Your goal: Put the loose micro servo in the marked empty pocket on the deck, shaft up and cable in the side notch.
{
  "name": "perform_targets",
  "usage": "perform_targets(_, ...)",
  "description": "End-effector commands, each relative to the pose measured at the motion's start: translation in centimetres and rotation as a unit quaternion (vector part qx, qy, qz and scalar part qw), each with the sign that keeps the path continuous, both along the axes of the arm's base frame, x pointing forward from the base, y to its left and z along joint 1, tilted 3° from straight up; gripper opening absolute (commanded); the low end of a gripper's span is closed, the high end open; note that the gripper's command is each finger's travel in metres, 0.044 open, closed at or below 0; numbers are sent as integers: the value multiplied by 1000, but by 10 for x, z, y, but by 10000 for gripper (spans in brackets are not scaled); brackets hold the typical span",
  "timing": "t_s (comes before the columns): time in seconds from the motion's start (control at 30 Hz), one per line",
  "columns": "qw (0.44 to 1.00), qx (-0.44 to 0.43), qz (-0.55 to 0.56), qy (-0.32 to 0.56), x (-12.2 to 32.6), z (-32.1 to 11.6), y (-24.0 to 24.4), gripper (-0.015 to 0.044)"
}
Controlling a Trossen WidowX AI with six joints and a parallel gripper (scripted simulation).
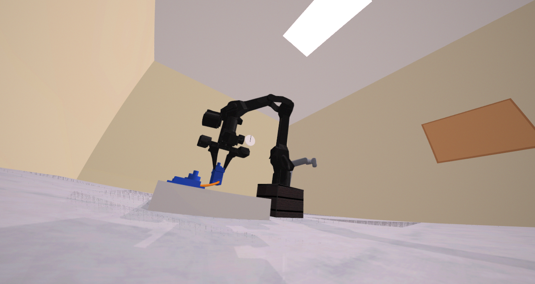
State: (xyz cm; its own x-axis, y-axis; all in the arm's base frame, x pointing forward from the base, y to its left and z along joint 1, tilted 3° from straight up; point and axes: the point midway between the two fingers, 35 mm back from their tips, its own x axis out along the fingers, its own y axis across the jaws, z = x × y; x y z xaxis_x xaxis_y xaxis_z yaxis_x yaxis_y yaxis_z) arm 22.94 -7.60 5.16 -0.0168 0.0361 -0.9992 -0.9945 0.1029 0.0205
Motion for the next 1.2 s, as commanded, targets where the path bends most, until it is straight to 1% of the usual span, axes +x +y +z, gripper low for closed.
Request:
perform_targets(0.0, 1000, 1, 0, -2, 9, 0, -1, 0)
perform_targets(0.3, 1000, 0, 0, -2, 8, 0, -24, 0)
perform_targets(0.47, 1000, -1, -17, -2, 8, 0, -25, 0)
perform_targets(0.8, 984, -3, -178, 4, 8, 0, -25, 0)
perform_targets(1.17, 933, -6, -361, 11, 8, 0, -25, 0)
